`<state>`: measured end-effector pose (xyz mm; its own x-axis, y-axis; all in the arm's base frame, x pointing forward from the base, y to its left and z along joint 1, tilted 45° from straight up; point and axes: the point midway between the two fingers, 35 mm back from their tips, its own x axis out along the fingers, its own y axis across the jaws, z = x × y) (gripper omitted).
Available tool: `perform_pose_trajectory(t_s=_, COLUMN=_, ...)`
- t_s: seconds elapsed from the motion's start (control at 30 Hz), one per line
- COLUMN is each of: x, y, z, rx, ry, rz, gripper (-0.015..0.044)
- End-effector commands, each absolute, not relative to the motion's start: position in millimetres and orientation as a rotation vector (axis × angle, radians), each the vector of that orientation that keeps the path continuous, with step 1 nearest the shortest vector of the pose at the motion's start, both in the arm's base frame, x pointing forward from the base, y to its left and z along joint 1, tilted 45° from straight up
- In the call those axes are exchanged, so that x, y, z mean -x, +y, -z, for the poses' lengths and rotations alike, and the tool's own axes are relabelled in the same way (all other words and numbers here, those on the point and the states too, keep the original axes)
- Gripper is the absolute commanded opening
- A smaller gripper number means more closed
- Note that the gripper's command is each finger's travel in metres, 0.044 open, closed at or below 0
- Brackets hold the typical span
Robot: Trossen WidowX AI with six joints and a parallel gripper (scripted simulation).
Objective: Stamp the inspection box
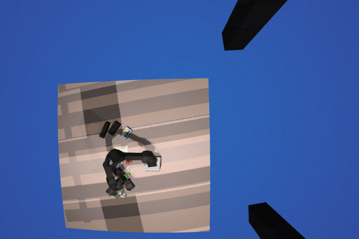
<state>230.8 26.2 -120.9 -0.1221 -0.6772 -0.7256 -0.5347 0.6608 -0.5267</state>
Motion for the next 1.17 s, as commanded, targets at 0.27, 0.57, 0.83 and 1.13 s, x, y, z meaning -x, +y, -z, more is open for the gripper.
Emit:
perform_pose_trajectory(t_s=0.27, x=-242, y=102, z=46, rx=0.969, ry=1.769, rz=0.155, gripper=0.0256)
perform_pose_trajectory(t_s=0.57, x=-242, y=102, z=46, rx=0.969, ry=1.769, rz=0.155, gripper=0.0256)
perform_pose_trajectory(t_s=0.83, x=-242, y=102, z=46, rx=0.969, ry=1.769, rz=0.155, gripper=0.0256)
perform_pose_trajectory(t_s=1.13, x=-242, y=101, z=46, rx=0.974, ry=1.764, rz=0.155, gripper=0.0256)
